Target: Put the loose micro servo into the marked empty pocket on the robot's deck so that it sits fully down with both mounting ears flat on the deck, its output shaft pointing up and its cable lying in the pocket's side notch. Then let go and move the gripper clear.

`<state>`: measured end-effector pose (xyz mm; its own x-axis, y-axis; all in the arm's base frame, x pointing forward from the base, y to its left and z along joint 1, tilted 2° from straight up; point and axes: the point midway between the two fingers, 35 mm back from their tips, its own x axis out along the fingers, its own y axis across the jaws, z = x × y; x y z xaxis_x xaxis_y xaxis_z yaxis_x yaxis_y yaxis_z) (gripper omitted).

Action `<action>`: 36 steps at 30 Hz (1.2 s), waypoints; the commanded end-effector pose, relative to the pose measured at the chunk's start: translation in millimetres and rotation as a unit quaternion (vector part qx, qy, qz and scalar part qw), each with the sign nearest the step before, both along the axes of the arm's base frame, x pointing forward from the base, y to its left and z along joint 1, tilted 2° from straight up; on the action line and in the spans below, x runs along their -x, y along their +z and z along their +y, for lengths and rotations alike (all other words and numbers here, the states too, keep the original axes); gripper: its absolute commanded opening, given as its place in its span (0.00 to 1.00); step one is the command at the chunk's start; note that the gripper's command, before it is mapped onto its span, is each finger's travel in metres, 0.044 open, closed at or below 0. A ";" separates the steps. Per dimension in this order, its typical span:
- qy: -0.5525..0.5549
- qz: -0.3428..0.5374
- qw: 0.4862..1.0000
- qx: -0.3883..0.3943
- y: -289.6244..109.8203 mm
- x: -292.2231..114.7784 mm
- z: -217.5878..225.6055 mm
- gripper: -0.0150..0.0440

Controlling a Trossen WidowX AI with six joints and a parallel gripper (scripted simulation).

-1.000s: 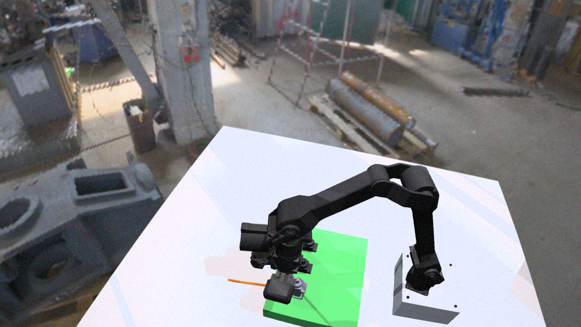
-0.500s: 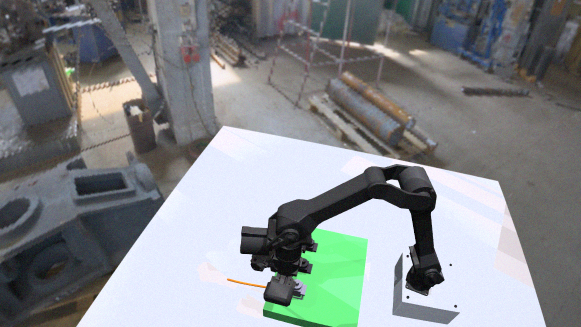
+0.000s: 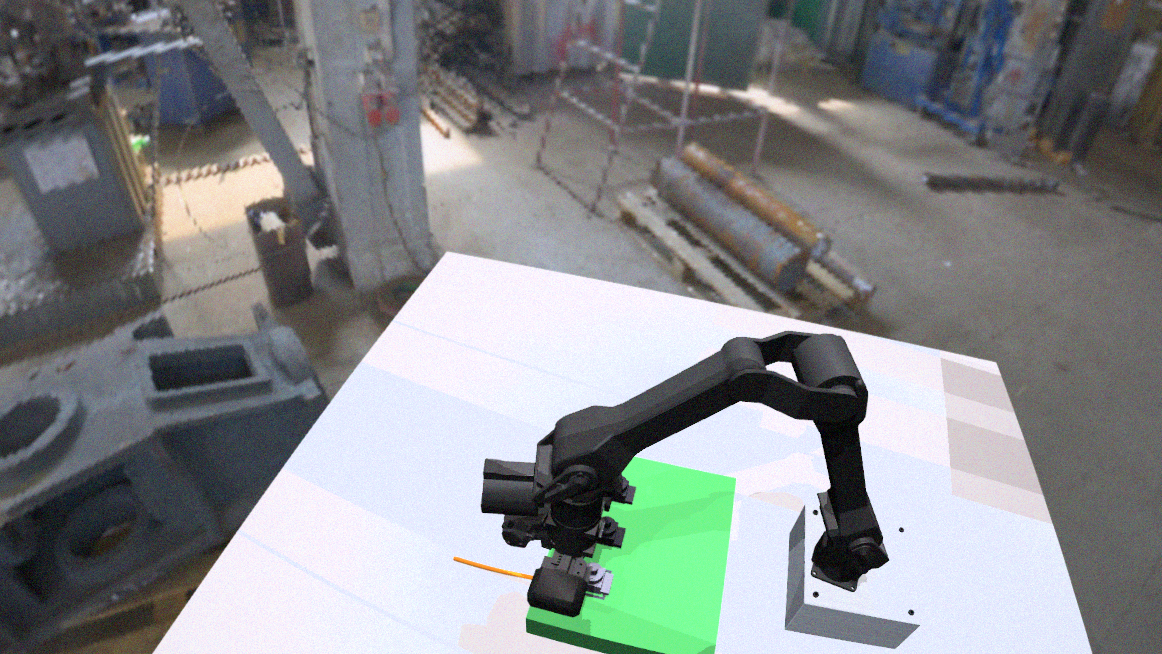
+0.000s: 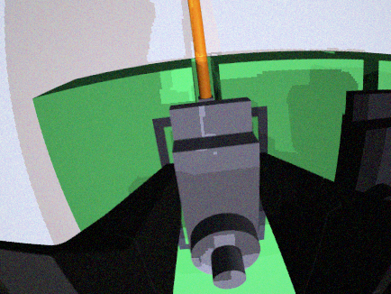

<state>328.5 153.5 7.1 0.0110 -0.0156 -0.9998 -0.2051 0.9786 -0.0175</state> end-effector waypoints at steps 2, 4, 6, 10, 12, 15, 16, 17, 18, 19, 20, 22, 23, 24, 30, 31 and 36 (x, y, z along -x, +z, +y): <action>0.001 -0.001 1.000 0.003 0.0 0.1 0.2 0.43; 0.001 -0.001 1.000 0.003 0.0 0.3 0.6 0.52; 0.001 -0.001 1.000 0.003 0.0 0.3 0.7 0.57; 0.001 -0.001 1.000 0.003 23.0 1.1 1.3 0.57; 0.001 -0.001 1.000 0.003 34.2 4.9 0.2 0.57; 0.001 -0.001 1.000 0.003 35.0 6.8 -0.1 0.57; 0.001 -0.001 1.000 0.003 35.0 6.5 0.2 0.57; 0.003 0.000 1.000 0.001 33.3 7.7 0.2 0.62; 0.003 0.000 1.000 0.001 36.1 11.0 0.0 0.66; 0.003 0.000 1.000 0.001 40.3 15.8 -0.4 0.71; 0.003 0.001 1.000 0.001 45.7 22.4 -1.1 0.75; 0.003 0.001 1.000 0.002 57.8 38.6 -3.3 0.84; 0.003 0.002 1.000 0.002 64.5 48.4 -4.9 0.88; 0.002 0.002 1.000 0.002 71.3 59.0 -7.0 0.93; 0.001 0.004 1.000 0.003 96.3 108.9 -20.3 1.00; 0.001 0.004 1.000 0.003 96.3 108.9 -20.3 1.00; 0.002 0.003 1.000 0.003 102.2 108.4 -19.9 1.00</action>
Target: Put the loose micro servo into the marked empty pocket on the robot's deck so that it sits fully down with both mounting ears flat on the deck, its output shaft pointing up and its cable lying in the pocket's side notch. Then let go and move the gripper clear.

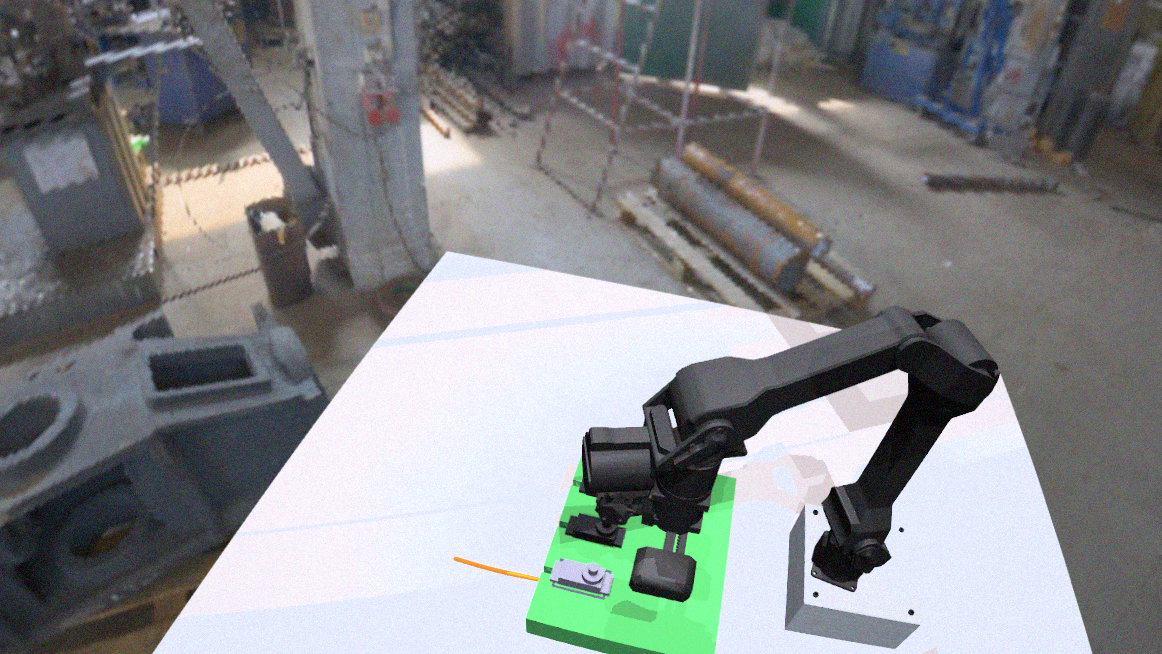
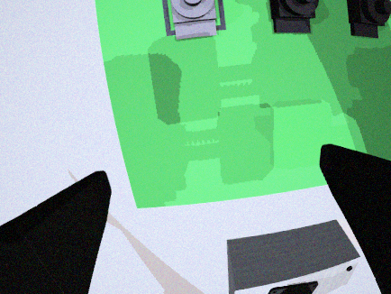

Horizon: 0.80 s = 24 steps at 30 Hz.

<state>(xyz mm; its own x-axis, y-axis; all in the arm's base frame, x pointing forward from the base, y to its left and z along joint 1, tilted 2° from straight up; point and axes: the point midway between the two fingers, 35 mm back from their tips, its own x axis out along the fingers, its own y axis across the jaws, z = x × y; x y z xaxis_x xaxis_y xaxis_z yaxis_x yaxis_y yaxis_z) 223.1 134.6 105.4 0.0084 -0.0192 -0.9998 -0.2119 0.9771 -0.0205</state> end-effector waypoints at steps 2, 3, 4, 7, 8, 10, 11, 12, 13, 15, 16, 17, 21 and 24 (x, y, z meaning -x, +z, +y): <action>-0.001 0.000 1.000 0.000 17.2 2.2 -0.6 1.00; -0.001 -0.001 1.000 -0.001 25.4 2.0 -0.5 1.00; -0.001 -0.003 1.000 -0.002 34.4 2.1 -0.6 1.00; 0.000 -0.005 1.000 -0.003 50.9 3.0 -1.1 1.00; 0.000 -0.005 1.000 -0.003 50.9 3.0 -1.1 1.00; 0.000 -0.005 1.000 -0.003 50.9 3.0 -1.1 1.00; 0.000 -0.005 1.000 -0.003 50.9 3.0 -1.1 1.00; 0.000 -0.005 1.000 -0.003 50.9 3.0 -1.1 1.00; 0.000 -0.005 1.000 -0.003 50.9 3.0 -1.1 1.00; 0.000 -0.005 1.000 -0.003 50.9 3.0 -1.1 1.00; 0.000 -0.005 1.000 -0.003 50.9 3.0 -1.1 1.00; 0.000 -0.005 1.000 -0.003 50.9 3.0 -1.1 1.00; 0.000 -0.005 1.000 -0.003 50.9 3.0 -1.1 1.00; 0.000 -0.005 1.000 -0.003 50.9 3.0 -1.1 1.00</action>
